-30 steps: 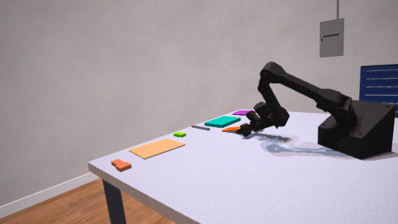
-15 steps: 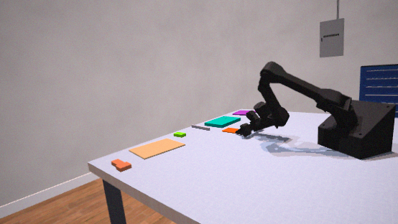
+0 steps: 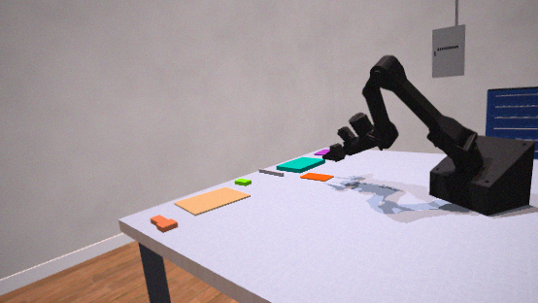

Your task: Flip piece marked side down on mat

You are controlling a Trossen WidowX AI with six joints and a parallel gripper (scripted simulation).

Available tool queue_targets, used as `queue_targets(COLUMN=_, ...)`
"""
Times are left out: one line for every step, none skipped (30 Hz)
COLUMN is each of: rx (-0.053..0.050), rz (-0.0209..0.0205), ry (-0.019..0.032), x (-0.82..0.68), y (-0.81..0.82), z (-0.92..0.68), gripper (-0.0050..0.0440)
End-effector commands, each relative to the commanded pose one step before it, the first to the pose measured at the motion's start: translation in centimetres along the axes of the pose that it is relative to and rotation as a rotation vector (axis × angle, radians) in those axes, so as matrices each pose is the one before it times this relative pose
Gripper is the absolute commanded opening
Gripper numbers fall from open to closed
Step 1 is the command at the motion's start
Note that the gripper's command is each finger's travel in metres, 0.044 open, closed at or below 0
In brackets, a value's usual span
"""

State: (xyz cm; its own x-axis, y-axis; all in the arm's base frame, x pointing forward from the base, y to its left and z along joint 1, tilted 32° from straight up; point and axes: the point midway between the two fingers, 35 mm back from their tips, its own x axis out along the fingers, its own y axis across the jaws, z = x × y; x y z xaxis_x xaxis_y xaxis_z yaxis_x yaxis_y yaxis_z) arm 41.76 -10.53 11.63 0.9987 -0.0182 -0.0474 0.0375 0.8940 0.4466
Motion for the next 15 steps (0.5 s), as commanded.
queue_targets(rx=-0.0031, rz=-0.00146, ry=0.00634, x=-0.573, y=0.027, z=0.536, gripper=0.0440)
queue_targets(rx=0.0046, rz=-0.00050, ry=-0.00762, x=0.657, y=-0.086, z=-0.648, gripper=0.0440)
queue_targets(rx=0.0000, rz=0.00000, ry=0.00000, x=0.000, y=0.000, z=0.000, gripper=0.0440)
queue_targets(rx=0.0000, rz=0.00000, ry=0.00000, x=0.000, y=0.000, z=0.000, gripper=0.0440)
queue_targets(rx=0.0000, rz=0.00000, ry=0.00000, x=0.000, y=0.000, z=0.000, gripper=0.0440)
queue_targets(rx=0.0000, rz=0.00000, ry=0.00000, x=0.000, y=0.000, z=0.000, gripper=0.0440)
queue_targets(rx=0.0000, rz=0.00000, ry=0.00000, x=0.000, y=0.000, z=0.000, gripper=0.0440)
queue_targets(rx=0.0000, rz=0.00000, ry=0.00000, x=0.000, y=0.000, z=0.000, gripper=0.0440)
queue_targets(rx=0.0000, rz=0.00000, ry=0.00000, x=0.000, y=0.000, z=0.000, gripper=0.0440)
queue_targets(rx=0.0000, rz=0.00000, ry=0.00000, x=0.000, y=0.000, z=0.000, gripper=0.0440)
queue_targets(rx=0.0000, rz=0.00000, ry=0.00000, x=0.000, y=0.000, z=0.000, gripper=0.0440)
queue_targets(rx=0.0000, rz=0.00000, ry=0.00000, x=0.000, y=0.000, z=0.000, gripper=0.0440)
queue_targets(rx=0.0000, rz=0.00000, ry=0.00000, x=0.000, y=0.000, z=0.000, gripper=0.0440)
queue_targets(rx=0.0000, rz=0.00000, ry=0.00000, x=0.000, y=0.000, z=0.000, gripper=0.0440)
queue_targets(rx=0.0000, rz=0.00000, ry=0.00000, x=0.000, y=0.000, z=0.000, gripper=0.0440)
